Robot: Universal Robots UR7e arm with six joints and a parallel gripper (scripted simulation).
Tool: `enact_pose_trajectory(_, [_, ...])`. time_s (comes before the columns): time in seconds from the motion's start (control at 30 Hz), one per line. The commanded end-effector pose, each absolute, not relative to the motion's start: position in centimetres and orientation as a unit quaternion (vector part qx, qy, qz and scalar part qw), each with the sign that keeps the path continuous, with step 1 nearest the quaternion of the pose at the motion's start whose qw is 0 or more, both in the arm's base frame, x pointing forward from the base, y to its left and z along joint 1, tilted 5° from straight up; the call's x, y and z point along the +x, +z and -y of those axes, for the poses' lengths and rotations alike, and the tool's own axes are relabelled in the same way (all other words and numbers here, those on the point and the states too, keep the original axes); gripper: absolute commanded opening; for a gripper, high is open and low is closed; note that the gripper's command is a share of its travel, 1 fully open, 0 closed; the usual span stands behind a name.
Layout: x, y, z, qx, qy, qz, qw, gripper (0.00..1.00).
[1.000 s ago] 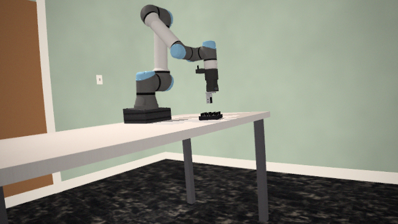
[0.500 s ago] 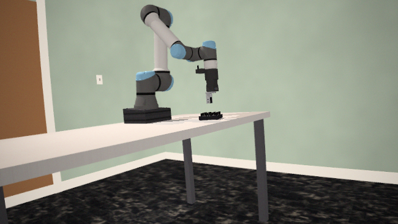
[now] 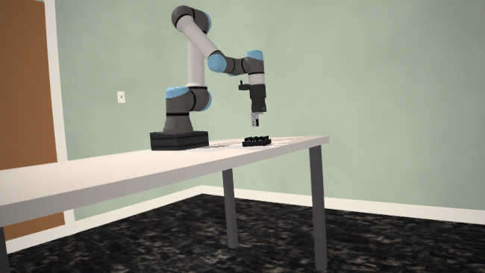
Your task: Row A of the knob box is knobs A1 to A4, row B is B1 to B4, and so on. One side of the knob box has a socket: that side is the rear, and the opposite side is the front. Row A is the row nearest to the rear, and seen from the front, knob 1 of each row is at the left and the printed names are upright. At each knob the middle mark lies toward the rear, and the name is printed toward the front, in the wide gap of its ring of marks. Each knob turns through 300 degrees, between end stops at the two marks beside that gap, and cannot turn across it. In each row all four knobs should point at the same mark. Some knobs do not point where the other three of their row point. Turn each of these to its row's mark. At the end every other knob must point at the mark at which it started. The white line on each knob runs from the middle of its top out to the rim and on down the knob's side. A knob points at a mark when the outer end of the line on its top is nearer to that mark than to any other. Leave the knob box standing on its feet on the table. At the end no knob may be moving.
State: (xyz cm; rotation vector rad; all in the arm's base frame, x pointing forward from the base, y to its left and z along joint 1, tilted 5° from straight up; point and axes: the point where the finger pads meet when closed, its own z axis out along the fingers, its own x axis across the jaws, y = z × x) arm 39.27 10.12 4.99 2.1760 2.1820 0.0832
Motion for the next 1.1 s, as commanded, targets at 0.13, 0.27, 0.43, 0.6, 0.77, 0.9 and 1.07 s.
enact_pose_trajectory(0.13, [39.4, 4.2, -10.1, 0.706, 0.027, -0.707, 0.030, 0.46])
enact_pose_trajectory(0.27, [39.4, 4.0, -10.1, 0.706, 0.027, -0.707, 0.030, 0.46])
enact_pose_trajectory(0.43, [39.4, 3.3, -10.2, 0.706, 0.027, -0.707, 0.030, 0.46])
enact_pose_trajectory(0.6, [39.5, 2.6, -10.2, 0.706, 0.027, -0.707, 0.030, 0.46])
enact_pose_trajectory(0.77, [39.5, 2.2, -10.2, 0.706, 0.027, -0.707, 0.030, 0.46])
enact_pose_trajectory(0.9, [39.5, 1.8, -10.2, 0.706, 0.027, -0.707, 0.030, 0.46])
enact_pose_trajectory(1.07, [39.6, 1.4, -10.2, 0.706, 0.027, -0.707, 0.030, 0.46])
